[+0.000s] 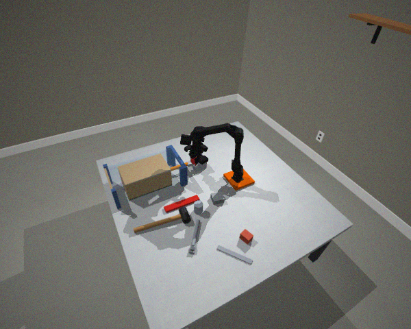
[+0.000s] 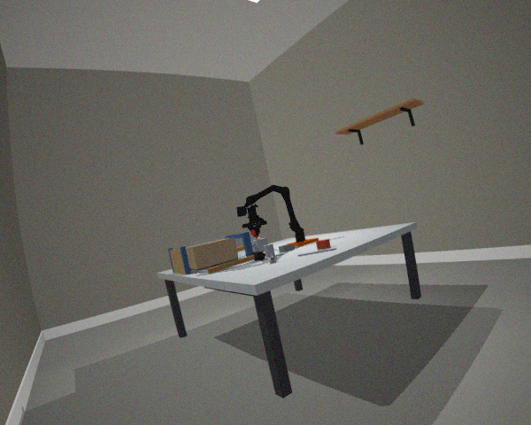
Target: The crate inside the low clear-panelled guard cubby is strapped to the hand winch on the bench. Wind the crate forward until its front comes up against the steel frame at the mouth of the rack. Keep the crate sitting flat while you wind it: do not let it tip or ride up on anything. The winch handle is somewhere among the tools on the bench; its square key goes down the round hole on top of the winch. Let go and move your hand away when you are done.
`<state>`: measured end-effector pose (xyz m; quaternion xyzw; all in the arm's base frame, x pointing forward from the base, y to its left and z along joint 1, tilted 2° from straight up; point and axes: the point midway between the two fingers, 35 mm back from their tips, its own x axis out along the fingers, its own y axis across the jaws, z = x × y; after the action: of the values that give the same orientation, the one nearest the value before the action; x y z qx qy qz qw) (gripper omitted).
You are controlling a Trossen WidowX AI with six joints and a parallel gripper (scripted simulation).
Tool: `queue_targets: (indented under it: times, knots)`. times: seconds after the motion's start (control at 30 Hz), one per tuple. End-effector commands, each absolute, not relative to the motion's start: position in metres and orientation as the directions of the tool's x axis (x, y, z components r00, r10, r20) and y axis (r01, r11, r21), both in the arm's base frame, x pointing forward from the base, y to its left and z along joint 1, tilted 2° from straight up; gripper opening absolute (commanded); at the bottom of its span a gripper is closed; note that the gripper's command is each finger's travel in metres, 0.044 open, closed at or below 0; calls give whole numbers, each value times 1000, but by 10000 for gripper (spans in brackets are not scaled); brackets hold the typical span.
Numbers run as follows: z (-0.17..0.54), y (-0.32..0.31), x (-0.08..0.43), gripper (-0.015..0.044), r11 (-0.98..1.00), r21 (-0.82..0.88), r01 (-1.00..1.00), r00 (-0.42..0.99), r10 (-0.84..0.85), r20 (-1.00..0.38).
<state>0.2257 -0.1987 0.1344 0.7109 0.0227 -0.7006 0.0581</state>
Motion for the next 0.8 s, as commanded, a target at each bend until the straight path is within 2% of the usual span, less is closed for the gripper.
queue_targets:
  times: [0.0, 0.77]
  knots:
    - [131, -190, 215, 0, -994, 25, 106, -10, -27, -1000]
    - [131, -174, 186, 0, -994, 24, 106, -12, -26, -1000]
